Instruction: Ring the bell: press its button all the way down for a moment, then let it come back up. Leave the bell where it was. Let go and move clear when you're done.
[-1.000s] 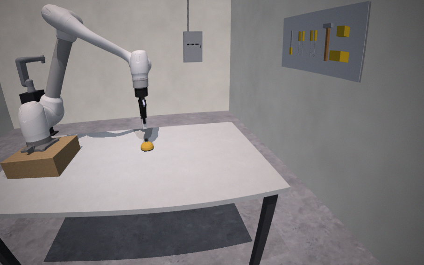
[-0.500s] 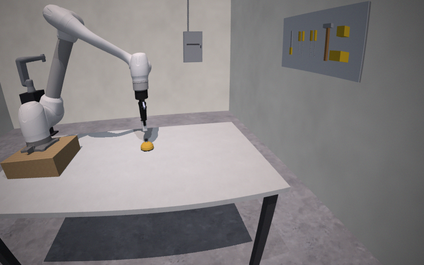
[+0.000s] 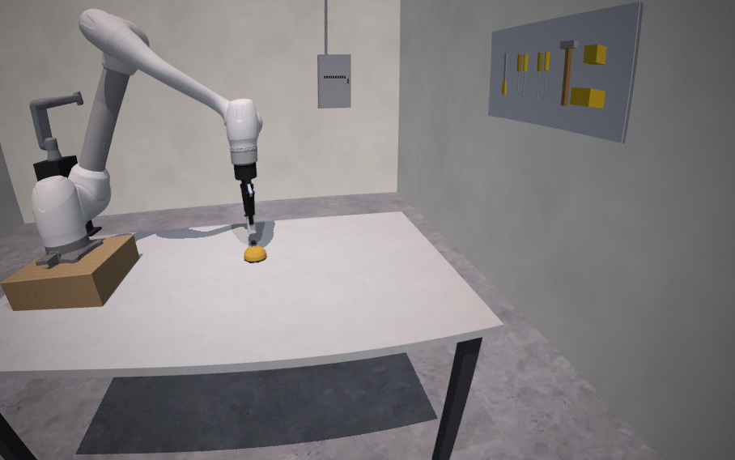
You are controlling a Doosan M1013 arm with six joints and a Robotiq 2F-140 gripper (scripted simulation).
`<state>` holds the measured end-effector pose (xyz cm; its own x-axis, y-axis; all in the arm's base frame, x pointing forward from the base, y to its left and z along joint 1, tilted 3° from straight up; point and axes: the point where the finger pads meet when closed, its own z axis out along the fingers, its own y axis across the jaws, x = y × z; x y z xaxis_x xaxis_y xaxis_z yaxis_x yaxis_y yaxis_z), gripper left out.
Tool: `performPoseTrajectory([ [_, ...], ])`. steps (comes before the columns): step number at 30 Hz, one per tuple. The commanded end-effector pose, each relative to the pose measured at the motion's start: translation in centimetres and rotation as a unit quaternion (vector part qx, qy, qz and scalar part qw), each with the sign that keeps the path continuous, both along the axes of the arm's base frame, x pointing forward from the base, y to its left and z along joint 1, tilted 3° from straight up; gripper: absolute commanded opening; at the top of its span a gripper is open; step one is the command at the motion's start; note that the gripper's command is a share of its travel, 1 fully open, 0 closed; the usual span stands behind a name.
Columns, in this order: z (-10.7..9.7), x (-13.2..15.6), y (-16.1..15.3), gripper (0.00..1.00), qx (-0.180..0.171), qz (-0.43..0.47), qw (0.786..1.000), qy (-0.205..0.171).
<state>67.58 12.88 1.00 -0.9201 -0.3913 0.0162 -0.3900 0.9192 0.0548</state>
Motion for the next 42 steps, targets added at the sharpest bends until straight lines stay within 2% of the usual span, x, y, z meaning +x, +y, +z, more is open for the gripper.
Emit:
performPoseTrajectory([
  [1,-0.6,0.0,0.1,0.0,0.0,0.0,1.0,0.0],
  [18,-2.1,-0.2,0.4,0.0,0.0,0.0,1.0,0.0],
  [42,-2.3,-0.2,0.4,0.0,0.0,0.0,1.0,0.0],
])
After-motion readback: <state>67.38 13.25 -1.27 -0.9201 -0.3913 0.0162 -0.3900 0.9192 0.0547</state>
